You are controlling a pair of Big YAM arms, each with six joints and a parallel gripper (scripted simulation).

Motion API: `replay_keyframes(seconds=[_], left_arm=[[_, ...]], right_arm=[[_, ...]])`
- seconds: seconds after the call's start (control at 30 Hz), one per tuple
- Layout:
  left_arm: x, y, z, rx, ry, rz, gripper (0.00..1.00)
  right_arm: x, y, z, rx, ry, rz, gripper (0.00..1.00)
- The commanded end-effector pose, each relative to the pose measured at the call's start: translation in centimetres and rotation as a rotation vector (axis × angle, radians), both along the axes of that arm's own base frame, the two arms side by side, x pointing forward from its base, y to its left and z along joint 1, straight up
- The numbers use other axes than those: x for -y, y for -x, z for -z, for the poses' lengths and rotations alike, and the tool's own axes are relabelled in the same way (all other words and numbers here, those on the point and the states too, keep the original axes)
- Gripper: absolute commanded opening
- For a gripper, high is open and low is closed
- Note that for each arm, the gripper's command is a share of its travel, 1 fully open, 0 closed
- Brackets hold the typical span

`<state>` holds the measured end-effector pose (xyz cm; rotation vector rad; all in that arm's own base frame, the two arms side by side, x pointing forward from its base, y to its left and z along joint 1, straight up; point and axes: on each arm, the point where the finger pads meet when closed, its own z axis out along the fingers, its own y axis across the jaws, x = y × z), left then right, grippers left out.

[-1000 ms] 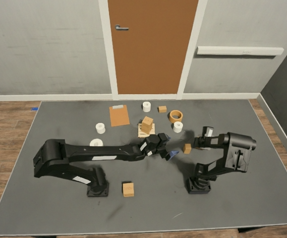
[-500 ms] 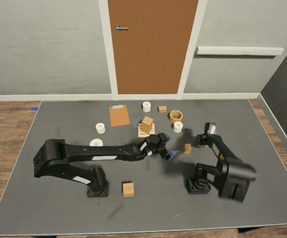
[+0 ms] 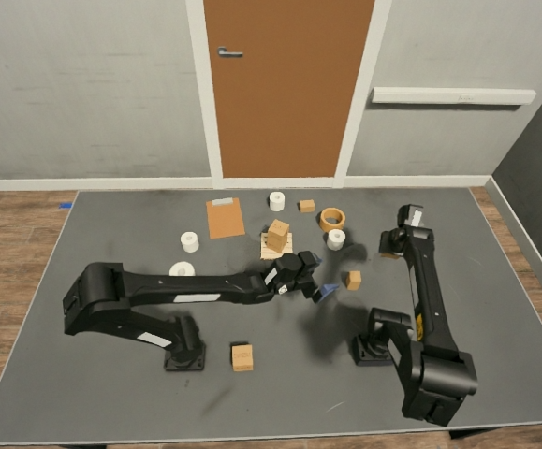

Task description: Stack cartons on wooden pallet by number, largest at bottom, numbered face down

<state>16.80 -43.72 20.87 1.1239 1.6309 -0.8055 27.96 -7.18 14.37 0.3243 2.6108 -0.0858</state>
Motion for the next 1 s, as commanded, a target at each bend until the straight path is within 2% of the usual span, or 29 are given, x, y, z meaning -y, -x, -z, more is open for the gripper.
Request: replay_keyframes(seconds=[0.0, 0.2, 0.33, 0.5, 0.63, 0.7, 0.77, 0.83, 0.97], left_arm=[[0.9, -0.4, -2.3, 0.017, 0.049, -0.004, 1.0], [0.9, -0.4, -2.3, 0.017, 0.049, -0.004, 1.0], [0.9, -0.4, -2.3, 0.017, 0.049, -0.004, 1.0], [0.9, -0.4, -2.3, 0.017, 0.049, -0.004, 1.0], [0.9, -0.4, -2.3, 0.017, 0.049, -0.004, 1.0], [0.9, -0.4, -2.3, 0.017, 0.049, -0.004, 1.0], [0.9, -0.4, -2.3, 0.017, 0.049, -0.004, 1.0], [0.9, -0.4, -2.3, 0.017, 0.049, -0.004, 1.0], [0.9, -0.4, -2.3, 0.017, 0.049, -0.004, 1.0]], right_arm=[[0.3, -1.2, -2.8, 0.024, 0.002, 0.006, 0.55], [-0.7, -2.1, -3.1, 0.021, -0.033, 0.042, 0.55], [-3.8, -4.1, -3.5, 0.0, -0.092, 0.104, 0.55], [-11.4, -7.4, -3.9, -0.044, -0.115, 0.133, 0.55], [-18.6, -8.7, -3.9, -0.058, -0.1, 0.124, 0.55], [-22.5, -8.8, -3.8, -0.056, -0.087, 0.114, 0.55], [-22.5, -8.8, -3.8, -0.056, -0.087, 0.114, 0.55], [-26.5, -8.5, -3.6, -0.048, -0.074, 0.102, 0.55], [-32.3, -7.3, -3.3, -0.027, -0.055, 0.075, 0.55]])
